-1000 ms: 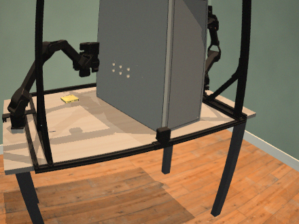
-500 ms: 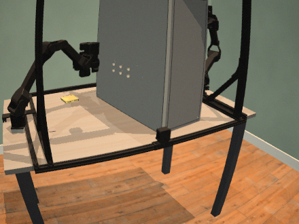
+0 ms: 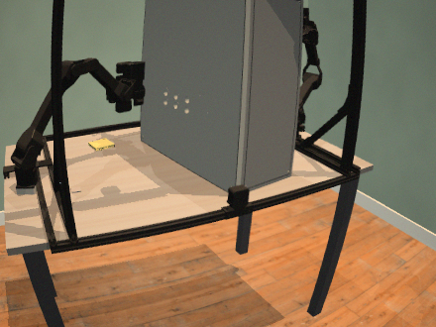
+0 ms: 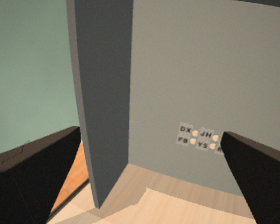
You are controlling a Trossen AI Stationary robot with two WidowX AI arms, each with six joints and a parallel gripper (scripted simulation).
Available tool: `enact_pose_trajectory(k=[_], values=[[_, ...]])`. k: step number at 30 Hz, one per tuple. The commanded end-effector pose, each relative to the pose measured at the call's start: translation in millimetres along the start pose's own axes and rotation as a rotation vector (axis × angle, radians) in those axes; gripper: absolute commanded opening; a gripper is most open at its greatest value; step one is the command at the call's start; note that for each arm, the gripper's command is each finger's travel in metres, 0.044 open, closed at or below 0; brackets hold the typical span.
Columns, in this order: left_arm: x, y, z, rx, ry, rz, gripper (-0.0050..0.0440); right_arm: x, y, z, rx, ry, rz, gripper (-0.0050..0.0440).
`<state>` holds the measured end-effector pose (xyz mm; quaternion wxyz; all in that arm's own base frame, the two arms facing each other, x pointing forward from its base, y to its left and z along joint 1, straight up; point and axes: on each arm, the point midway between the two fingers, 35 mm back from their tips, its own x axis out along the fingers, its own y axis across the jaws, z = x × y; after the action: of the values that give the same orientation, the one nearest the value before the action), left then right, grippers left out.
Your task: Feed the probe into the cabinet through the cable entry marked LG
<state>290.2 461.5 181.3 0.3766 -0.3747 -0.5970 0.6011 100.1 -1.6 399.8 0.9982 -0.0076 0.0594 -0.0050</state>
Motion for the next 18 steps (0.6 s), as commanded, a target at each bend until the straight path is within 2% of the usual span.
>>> enact_pose_trajectory(k=[1,8,18], values=[[0,0,0,-0.006,-0.004,-0.001,0.0,6,-2,0,-0.014,0.015,-0.011,0.044],[0,0,0,-0.006,-0.004,-0.001,0.0,12,-4,0,0.009,0.022,-0.037,0.044],[0,0,0,-0.006,-0.004,-0.001,0.0,28,-15,0,0.077,0.04,-0.117,0.044]])
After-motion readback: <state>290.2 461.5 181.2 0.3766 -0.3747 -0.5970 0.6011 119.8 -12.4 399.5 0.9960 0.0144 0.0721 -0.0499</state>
